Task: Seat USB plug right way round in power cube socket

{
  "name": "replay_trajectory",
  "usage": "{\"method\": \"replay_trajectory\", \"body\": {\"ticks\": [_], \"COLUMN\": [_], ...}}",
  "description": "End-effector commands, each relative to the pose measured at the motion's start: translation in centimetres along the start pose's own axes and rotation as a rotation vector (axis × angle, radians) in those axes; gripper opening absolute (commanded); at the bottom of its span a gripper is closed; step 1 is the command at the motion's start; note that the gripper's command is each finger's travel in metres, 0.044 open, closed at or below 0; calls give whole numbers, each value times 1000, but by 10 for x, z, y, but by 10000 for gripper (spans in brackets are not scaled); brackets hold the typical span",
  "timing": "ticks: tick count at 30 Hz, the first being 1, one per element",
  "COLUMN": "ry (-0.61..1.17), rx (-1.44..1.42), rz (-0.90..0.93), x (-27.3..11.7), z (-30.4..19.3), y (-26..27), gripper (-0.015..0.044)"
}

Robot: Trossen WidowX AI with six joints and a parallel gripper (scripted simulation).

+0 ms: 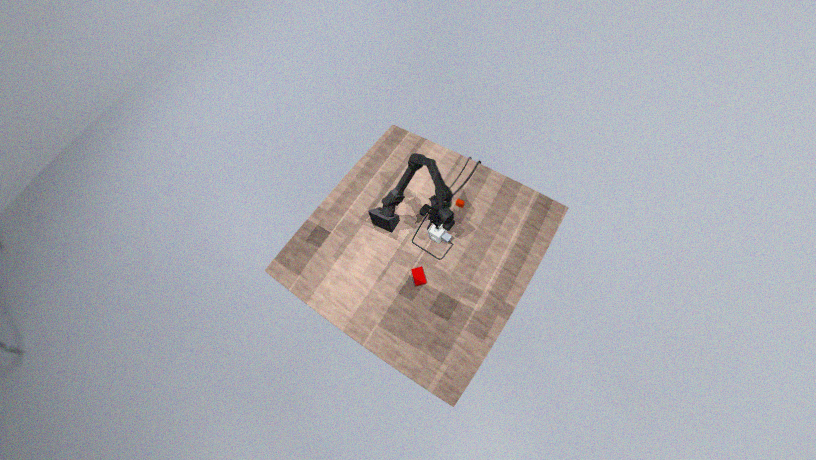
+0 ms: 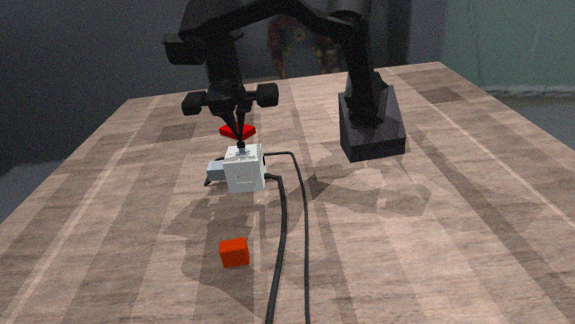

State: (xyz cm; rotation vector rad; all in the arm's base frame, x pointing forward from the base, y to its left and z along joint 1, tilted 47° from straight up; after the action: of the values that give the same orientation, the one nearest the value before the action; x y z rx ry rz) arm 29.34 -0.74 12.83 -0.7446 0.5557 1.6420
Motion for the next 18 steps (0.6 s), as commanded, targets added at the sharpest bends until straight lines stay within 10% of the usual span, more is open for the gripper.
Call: {"method": "replay_trajectory", "body": {"ticks": [1, 18], "ry": [0, 0], "rx": [6, 6], "rz": [-1, -1], "x": [1, 3], "z": [0, 0], "y": [0, 0], "gripper": [0, 0]}}
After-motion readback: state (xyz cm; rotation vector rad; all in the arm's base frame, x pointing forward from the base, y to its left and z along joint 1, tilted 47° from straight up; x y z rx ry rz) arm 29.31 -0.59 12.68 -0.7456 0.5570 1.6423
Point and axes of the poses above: the point midway between the two fingers, 35 mm back from their tips, its own x axis out along the fingers, its own y axis across the jaws, z = x × y, the point moved 7 cm from there along -x, back along the fingers, and after that the axes turned 11 degrees about -x, right-handed, at the moved point
